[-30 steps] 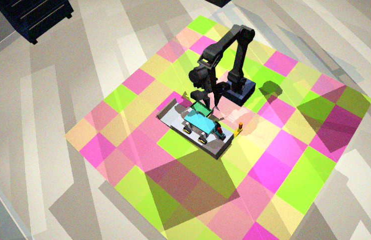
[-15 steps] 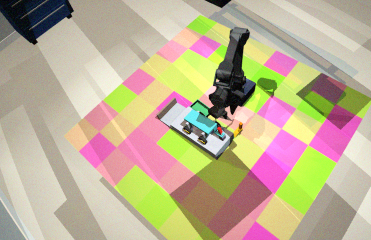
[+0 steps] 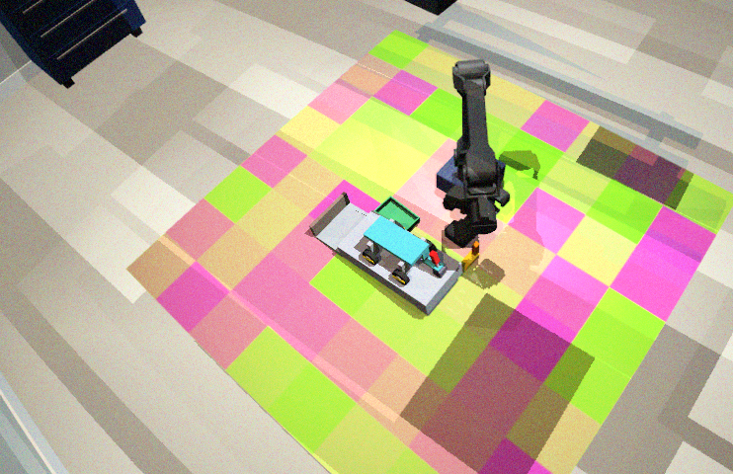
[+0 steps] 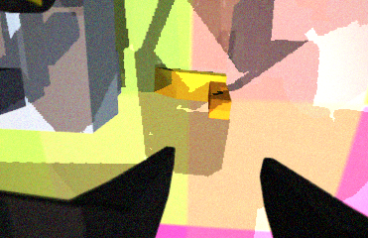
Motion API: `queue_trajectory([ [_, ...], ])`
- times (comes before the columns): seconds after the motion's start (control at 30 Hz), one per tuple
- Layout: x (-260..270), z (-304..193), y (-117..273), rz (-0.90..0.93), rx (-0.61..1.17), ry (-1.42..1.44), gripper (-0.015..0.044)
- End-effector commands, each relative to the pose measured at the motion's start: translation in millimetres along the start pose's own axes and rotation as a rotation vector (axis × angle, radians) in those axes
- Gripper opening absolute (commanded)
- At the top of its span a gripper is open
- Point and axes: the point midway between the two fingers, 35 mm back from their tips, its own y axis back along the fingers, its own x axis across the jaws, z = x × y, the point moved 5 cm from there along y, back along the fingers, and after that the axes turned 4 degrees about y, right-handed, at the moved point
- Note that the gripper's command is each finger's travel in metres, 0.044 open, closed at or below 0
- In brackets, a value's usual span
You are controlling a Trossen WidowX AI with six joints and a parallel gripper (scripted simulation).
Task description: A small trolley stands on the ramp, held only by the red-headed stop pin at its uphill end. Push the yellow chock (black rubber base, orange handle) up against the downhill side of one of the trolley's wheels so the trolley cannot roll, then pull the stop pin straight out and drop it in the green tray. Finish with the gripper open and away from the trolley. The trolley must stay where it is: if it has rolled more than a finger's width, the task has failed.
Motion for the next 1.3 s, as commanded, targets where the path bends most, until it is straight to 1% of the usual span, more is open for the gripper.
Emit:
queue_trajectory([
  [0.0,-4.7,-2.1,-6.0,-0.002,-0.029,0.003,0.019],
  [0.5,-4.9,-0.8,-50.3,-0.002,-0.03,0.003,0.019],
  [0.7,-4.9,-0.8,-53.1,-0.002,-0.03,0.003,0.019],
  [1.27,-5.0,0.1,-79.3,-0.002,-0.03,0.003,0.019],
])
